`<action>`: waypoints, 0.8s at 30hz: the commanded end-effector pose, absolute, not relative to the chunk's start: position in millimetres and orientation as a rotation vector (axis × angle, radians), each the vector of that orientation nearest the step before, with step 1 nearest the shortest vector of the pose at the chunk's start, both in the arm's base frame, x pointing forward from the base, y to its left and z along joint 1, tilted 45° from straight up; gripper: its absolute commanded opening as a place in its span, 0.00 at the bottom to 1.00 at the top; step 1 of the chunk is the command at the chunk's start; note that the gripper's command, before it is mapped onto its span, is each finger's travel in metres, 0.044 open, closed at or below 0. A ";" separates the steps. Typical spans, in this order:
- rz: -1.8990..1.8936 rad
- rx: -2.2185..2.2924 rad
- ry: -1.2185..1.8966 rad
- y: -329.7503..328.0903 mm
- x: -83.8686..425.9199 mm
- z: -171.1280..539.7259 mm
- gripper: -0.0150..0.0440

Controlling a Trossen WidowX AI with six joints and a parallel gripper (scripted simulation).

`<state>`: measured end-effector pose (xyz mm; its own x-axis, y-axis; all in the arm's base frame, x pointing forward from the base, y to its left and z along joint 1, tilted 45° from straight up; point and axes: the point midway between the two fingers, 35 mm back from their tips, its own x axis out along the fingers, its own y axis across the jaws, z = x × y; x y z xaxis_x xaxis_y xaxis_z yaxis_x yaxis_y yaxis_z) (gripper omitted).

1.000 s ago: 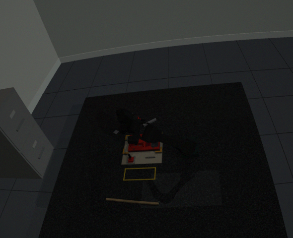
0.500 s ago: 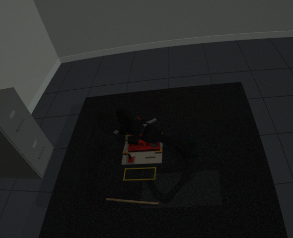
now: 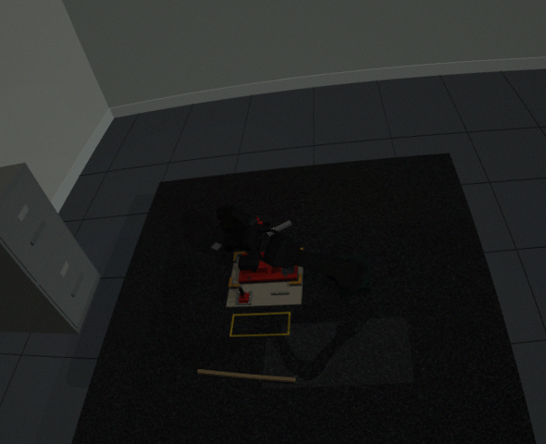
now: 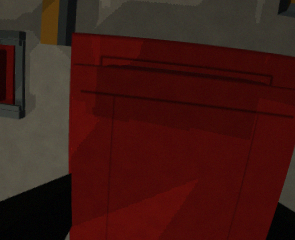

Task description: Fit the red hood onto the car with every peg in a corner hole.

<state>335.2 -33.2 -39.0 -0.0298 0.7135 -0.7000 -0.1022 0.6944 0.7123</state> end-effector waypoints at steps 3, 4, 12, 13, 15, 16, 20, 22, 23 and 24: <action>0.705 0.542 1.466 -31.0 334.9 -41.2 0.25; 0.705 0.543 1.466 -30.7 334.9 -41.5 0.25; 0.706 0.543 1.466 -28.3 334.8 -44.0 0.25; 0.706 0.543 1.466 -28.0 334.8 -44.3 0.25; 0.706 0.543 1.466 -27.4 334.8 -45.0 0.25; 0.706 0.543 1.466 -27.1 334.7 -45.3 0.25; 0.706 0.543 1.466 -25.8 334.7 -46.6 0.25; 0.706 0.542 1.466 -25.6 334.7 -46.8 0.25; 0.706 0.541 1.465 -25.9 334.7 -46.6 0.25; 0.706 0.540 1.465 -26.2 334.7 -46.3 0.25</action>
<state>334.6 -26.4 -46.1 -0.0307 0.7141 -0.6994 -0.1018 0.6938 0.7129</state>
